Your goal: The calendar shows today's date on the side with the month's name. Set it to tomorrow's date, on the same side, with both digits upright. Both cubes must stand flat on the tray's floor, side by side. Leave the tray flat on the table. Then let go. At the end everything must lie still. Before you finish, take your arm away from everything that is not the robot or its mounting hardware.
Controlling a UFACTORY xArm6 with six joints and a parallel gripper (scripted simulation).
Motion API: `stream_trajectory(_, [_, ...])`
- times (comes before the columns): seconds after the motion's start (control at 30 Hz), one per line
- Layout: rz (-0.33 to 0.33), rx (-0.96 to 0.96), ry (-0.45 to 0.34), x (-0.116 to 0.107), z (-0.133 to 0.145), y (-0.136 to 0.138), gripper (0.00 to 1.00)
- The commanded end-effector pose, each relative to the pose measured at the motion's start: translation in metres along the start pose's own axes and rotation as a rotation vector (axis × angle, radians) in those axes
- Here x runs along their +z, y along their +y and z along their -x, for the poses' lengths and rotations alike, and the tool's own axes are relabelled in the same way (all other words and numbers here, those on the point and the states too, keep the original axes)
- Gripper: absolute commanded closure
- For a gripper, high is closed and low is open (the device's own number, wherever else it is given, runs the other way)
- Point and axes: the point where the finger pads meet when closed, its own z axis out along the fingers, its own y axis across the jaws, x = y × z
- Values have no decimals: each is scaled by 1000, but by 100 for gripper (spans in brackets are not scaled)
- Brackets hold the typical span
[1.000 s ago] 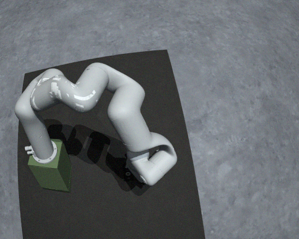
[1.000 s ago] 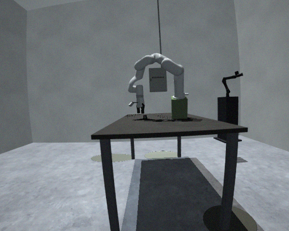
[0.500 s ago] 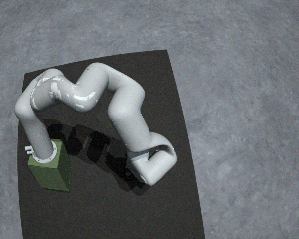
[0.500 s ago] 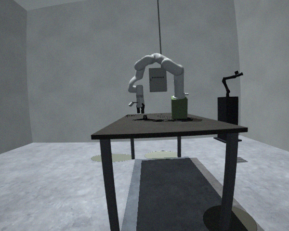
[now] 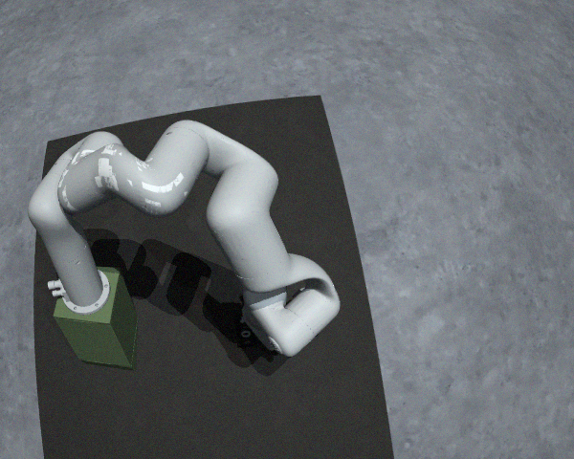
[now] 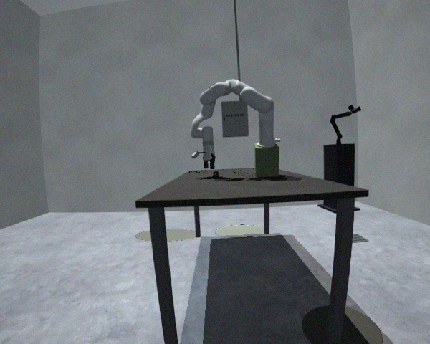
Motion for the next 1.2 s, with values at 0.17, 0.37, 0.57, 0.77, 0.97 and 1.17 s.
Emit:
stream_trajectory(0.17, [2, 0, 2, -1, -1, 1, 0])
stream_trajectory(0.37, [2, 118, 2, -1, 1, 1, 0])
stream_trajectory(0.57, [2, 261, 2, -1, 6, -1, 0])
stream_trajectory(0.77, [2, 269, 2, -1, 16, -3, 0])
stream_trajectory(0.97, [2, 468, 3, -1, 19, -3, 0])
stream_trajectory(1.17, [2, 523, 3, -1, 31, -6, 0])
